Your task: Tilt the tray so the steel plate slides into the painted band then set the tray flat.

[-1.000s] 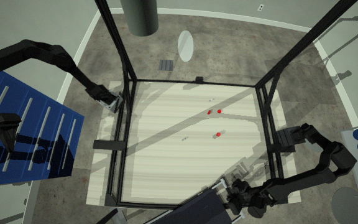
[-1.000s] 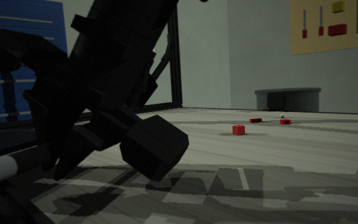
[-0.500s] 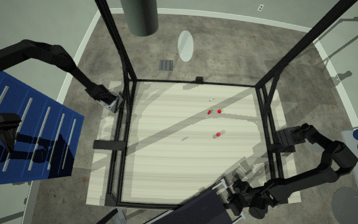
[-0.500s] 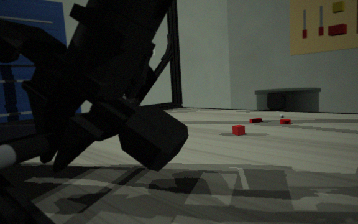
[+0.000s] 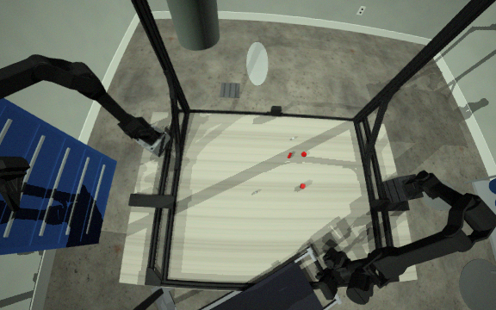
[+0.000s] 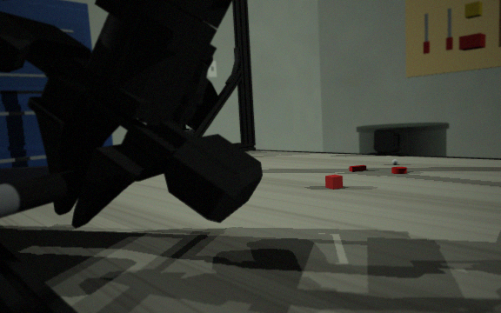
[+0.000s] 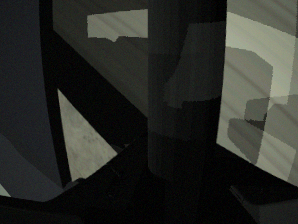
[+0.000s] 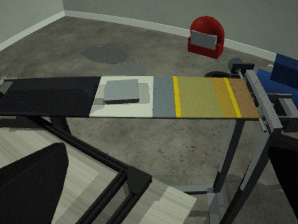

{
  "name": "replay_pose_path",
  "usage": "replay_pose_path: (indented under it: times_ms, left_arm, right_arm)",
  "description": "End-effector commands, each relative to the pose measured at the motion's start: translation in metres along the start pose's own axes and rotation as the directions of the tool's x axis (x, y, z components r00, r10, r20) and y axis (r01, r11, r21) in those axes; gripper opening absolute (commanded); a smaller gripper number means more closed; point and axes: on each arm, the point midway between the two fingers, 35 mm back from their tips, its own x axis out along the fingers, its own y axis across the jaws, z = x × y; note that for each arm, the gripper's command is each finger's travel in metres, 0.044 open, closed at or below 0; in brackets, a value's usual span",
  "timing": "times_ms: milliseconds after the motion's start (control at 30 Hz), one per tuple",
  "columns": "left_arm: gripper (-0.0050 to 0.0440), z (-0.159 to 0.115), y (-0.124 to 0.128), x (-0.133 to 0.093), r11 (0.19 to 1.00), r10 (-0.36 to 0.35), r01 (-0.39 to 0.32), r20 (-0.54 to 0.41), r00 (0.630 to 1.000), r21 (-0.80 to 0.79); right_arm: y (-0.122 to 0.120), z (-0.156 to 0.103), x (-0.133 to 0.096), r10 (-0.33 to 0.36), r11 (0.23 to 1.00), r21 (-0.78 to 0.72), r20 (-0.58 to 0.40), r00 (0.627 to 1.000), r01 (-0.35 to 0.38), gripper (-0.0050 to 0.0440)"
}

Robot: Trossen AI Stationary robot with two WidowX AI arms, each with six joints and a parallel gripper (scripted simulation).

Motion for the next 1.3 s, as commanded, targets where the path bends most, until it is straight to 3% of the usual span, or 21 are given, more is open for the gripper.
replay_pose_path:
  times_ms: [0,1267]
  left_arm:
    - [0.0,-0.001,0.01,-0.013,1.0,0.015,-0.015,-0.003,1.0,0.0]
    - [0.0,-0.001,0.027,-0.033,1.0,0.03,-0.03,-0.003,1.0,0.0]
  right_arm:
    - [0.0,0.0,0.0,0.0,1.0,-0.002,0.0,1.0,0.0,0.044]
    - [0.0,0.0,0.0,0.0,1.0,-0.002,0.0,1.0,0.0,0.044]
